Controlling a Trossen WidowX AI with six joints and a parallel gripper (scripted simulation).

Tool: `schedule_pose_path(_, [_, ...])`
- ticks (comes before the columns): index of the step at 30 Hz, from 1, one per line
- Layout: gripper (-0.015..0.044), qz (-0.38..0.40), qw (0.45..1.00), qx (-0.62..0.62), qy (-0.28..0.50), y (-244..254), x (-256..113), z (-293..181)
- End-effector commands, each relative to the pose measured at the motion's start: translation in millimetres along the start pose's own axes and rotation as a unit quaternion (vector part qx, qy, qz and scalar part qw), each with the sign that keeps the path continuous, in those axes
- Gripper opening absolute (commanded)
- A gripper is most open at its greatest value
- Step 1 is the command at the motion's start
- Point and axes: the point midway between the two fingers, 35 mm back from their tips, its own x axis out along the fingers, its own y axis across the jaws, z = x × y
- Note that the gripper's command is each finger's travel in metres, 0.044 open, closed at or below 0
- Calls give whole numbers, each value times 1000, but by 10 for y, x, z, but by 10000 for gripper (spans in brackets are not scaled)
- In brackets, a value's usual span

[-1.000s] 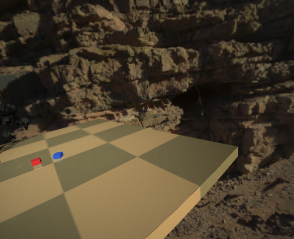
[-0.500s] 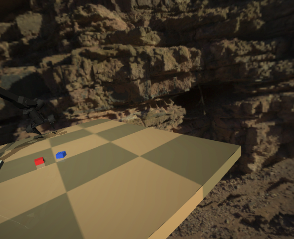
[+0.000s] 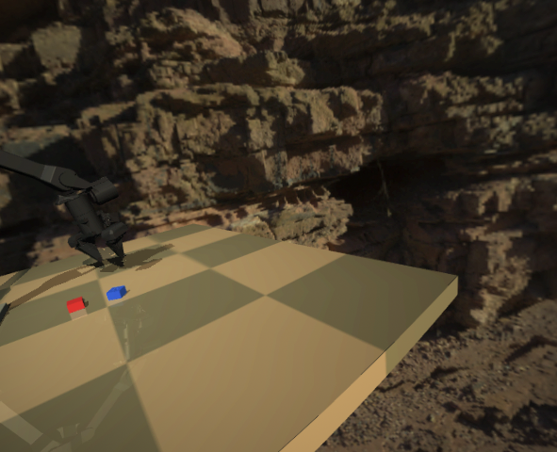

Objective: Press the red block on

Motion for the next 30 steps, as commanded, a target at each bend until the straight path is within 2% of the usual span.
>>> schedule_pose_path(1, [440,-6,994,97,45,-343,-102,-524])
schedule_pose_path(9, [440,-10,943,308,126,-652,-428,-1737])
schedule_pose_path(14, [440,-10,941,312,127,-685,-425,-1730])
schedule_pose_path(21, [440,-10,941,312,127,-676,-200,-1776])
schedule_pose_path(30, [440,-10,941,312,127,-672,-104,-1799])
